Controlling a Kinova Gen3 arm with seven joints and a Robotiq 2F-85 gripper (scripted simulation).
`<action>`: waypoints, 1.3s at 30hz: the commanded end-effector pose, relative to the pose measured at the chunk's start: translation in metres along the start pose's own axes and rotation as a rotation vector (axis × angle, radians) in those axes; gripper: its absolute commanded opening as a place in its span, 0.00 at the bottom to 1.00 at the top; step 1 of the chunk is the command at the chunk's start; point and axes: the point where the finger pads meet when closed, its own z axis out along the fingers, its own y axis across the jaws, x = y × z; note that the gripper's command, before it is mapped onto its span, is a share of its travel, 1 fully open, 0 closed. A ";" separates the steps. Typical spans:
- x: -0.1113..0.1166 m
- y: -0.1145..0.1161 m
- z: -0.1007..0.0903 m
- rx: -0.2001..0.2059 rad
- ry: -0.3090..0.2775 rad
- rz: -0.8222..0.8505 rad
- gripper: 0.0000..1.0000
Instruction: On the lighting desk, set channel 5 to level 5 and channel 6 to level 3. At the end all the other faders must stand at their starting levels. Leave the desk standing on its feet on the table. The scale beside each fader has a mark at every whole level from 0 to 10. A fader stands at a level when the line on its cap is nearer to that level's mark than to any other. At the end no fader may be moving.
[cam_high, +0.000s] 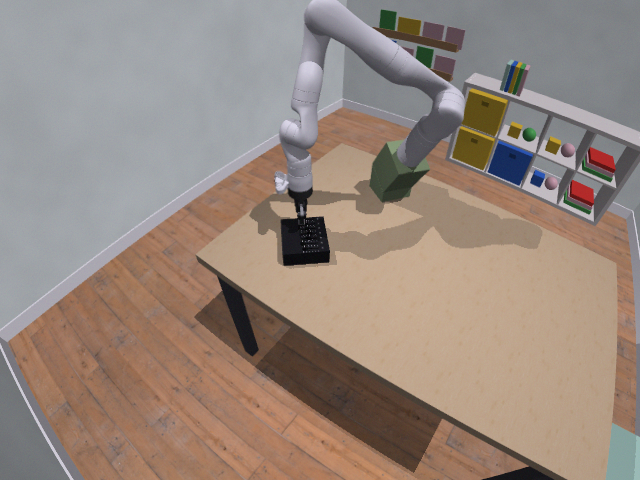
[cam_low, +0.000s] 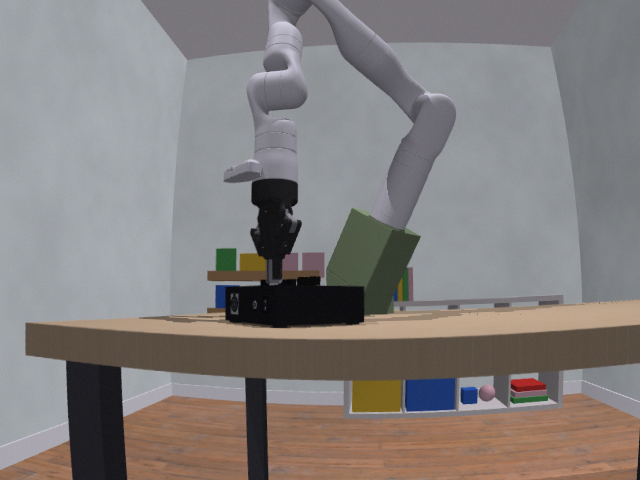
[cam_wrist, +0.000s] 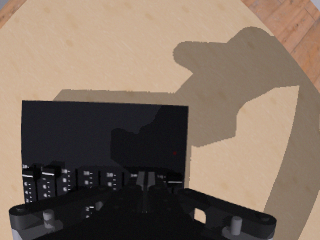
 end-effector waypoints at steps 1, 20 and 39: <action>-0.001 -0.001 -0.001 0.001 0.005 0.000 0.00; -0.010 -0.001 -0.001 0.001 0.005 0.000 0.00; -0.011 -0.001 -0.001 0.001 0.005 0.000 0.00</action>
